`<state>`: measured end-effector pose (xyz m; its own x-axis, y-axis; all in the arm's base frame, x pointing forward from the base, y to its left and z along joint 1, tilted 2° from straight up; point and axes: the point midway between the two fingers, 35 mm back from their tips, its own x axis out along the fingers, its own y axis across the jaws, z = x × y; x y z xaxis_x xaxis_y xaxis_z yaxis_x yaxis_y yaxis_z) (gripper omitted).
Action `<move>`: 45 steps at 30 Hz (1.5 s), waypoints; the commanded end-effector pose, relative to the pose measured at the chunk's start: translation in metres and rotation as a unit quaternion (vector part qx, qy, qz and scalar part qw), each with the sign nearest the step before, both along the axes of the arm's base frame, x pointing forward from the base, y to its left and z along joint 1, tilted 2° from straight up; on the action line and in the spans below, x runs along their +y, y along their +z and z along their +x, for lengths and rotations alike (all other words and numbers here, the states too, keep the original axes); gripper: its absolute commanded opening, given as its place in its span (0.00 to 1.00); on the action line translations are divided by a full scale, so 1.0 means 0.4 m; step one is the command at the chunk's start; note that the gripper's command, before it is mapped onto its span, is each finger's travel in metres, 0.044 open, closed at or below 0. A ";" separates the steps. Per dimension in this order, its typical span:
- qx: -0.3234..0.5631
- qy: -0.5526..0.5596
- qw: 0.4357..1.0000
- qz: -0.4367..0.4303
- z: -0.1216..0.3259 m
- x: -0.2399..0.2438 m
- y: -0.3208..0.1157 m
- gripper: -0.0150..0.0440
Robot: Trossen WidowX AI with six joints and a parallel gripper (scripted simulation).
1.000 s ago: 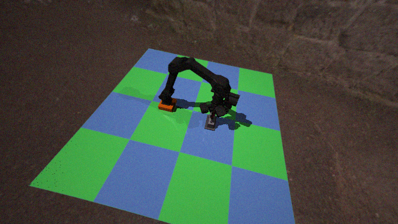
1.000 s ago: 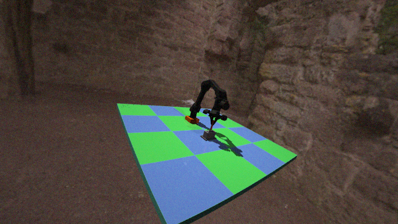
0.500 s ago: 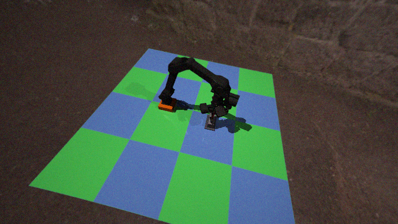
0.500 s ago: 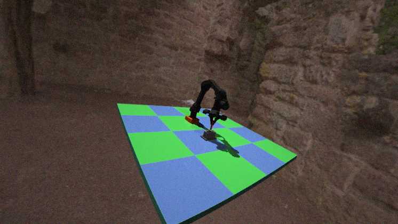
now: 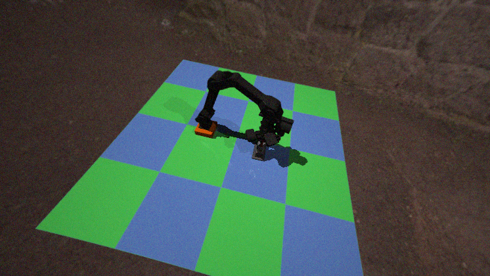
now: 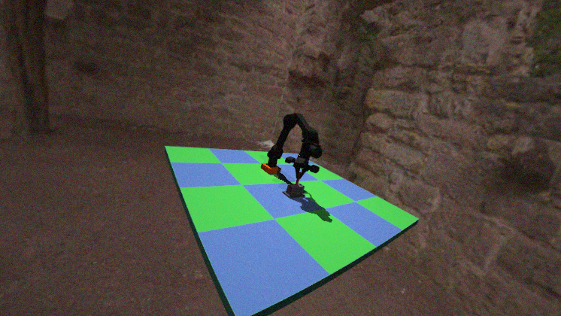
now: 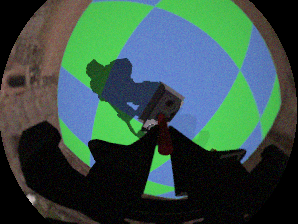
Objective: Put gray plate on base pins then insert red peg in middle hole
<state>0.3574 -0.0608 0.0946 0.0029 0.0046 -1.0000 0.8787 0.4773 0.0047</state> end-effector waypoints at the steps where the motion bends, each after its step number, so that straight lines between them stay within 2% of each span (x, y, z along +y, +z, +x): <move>1: 0.003 0.002 1.000 -0.001 -0.001 -0.001 -0.008 0.25; 39: 0.000 0.002 1.000 0.000 0.001 0.003 -0.006 0.25; 45: 0.000 0.002 1.000 0.000 0.001 0.003 -0.006 0.51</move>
